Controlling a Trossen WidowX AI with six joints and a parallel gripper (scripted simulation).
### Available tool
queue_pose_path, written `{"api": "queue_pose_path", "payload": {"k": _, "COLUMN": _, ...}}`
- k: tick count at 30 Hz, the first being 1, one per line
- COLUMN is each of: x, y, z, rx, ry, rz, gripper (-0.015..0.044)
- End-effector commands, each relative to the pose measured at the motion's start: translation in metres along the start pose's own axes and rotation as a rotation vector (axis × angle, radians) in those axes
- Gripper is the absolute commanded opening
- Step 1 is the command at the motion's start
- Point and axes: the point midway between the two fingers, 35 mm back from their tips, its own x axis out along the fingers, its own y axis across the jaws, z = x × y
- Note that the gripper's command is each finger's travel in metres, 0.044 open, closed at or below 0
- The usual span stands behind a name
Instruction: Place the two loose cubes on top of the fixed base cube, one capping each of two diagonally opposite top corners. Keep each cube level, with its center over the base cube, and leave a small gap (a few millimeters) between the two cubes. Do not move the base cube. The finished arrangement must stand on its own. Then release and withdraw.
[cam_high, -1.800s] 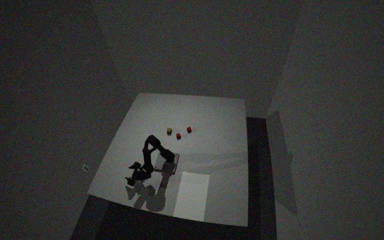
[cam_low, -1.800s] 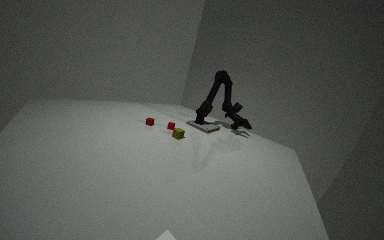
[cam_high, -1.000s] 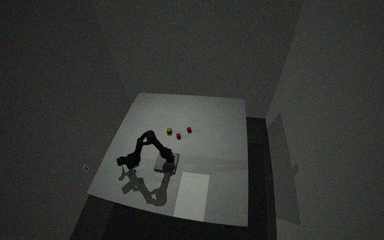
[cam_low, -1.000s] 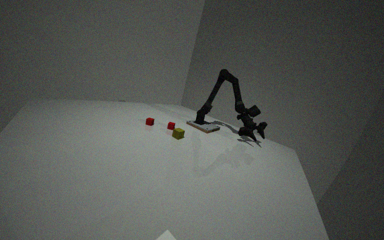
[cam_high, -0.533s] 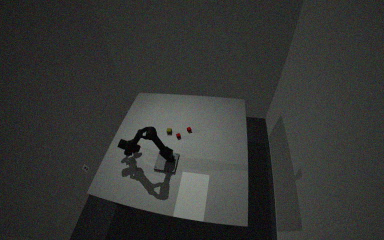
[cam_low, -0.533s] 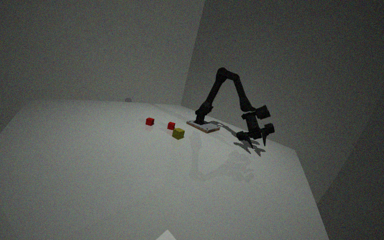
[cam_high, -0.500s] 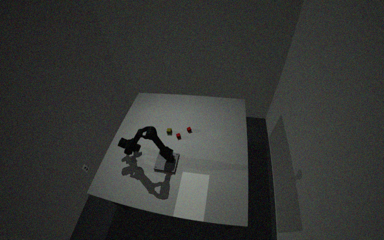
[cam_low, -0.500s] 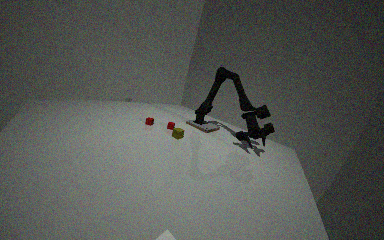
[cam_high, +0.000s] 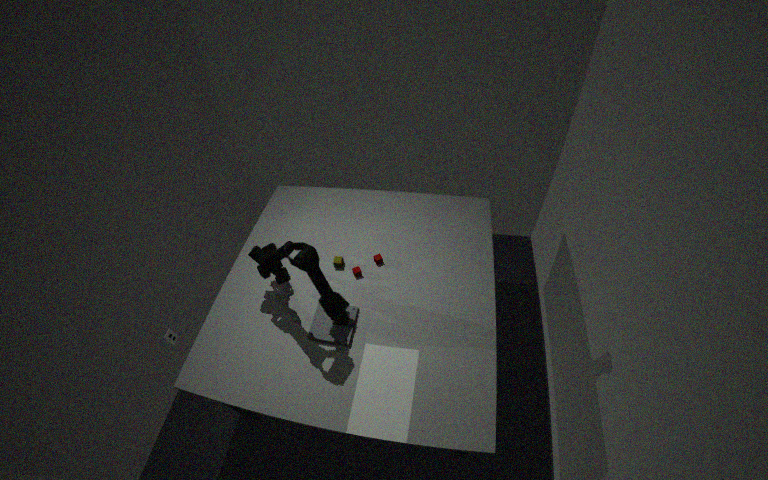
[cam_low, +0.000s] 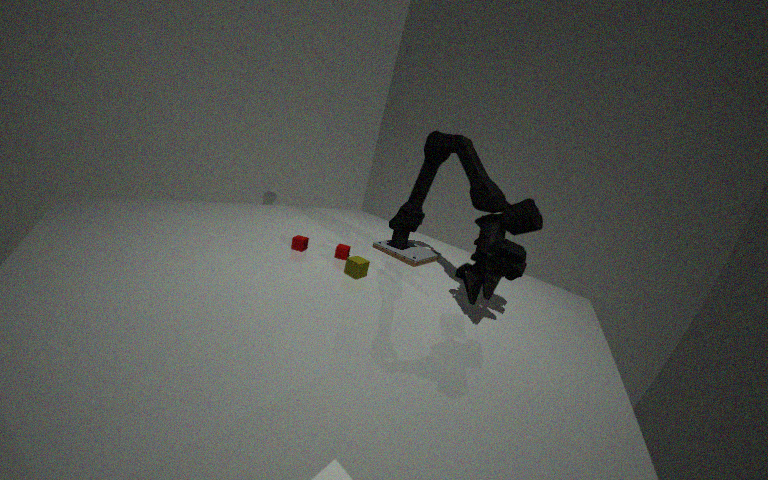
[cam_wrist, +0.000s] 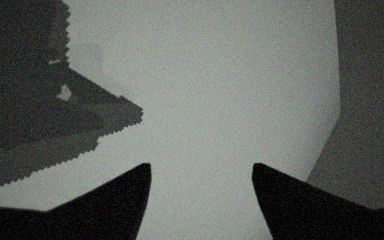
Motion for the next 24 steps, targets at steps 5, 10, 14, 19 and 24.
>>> {"api": "queue_pose_path", "payload": {"k": 5, "x": 0.025, "y": -0.019, "z": -0.079, "rx": 0.423, "ry": 0.120, "rz": 0.121, "gripper": 0.0265}}
{"api": "queue_pose_path", "payload": {"k": 10, "x": 0.032, "y": -0.023, "z": -0.128, "rx": 0.681, "ry": 0.201, "rz": 0.176, "gripper": 0.0265}}
{"api": "queue_pose_path", "payload": {"k": 14, "x": 0.034, "y": -0.023, "z": -0.168, "rx": 0.891, "ry": 0.270, "rz": 0.213, "gripper": 0.0265}}
{"api": "queue_pose_path", "payload": {"k": 19, "x": 0.032, "y": -0.019, "z": -0.218, "rx": 1.158, "ry": 0.362, "rz": 0.249, "gripper": 0.0265}}
{"api": "queue_pose_path", "payload": {"k": 24, "x": 0.025, "y": -0.011, "z": -0.266, "rx": 1.429, "ry": 0.460, "rz": 0.274, "gripper": 0.0265}}
